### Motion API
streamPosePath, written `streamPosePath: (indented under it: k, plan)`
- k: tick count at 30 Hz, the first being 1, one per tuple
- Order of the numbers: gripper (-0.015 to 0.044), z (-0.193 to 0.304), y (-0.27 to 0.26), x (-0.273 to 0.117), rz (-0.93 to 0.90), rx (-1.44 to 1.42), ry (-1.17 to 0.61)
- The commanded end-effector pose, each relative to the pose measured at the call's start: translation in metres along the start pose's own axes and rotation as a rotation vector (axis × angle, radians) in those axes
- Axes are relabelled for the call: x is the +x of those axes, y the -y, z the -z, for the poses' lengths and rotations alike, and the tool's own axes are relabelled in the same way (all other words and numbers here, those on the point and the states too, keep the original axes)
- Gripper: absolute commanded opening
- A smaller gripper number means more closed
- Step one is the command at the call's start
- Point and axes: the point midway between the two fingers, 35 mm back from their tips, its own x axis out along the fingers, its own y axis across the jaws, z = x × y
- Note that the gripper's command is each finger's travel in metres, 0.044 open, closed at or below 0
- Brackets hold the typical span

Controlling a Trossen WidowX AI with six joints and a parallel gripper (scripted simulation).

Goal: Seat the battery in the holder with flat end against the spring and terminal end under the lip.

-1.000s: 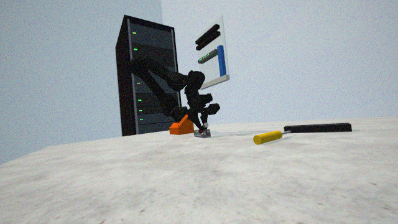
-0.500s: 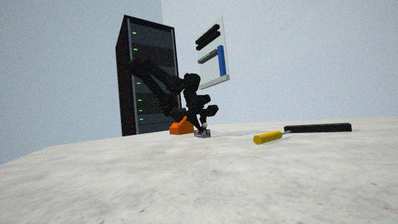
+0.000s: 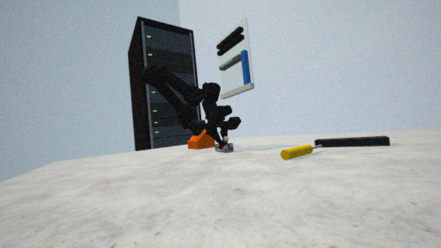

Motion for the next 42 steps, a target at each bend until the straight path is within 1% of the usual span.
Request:
streamPosePath:
  k: [1, 14, 42]
  plan:
    - [0.0058, 0.005, -0.001, -0.001, -0.002, -0.004, -0.001]
    - [0.0058, 0.013, -0.001, -0.006, -0.006, -0.003, -0.006]
    - [0.0058, 0.008, -0.005, 0.005, -0.023, 0.001, -0.148]
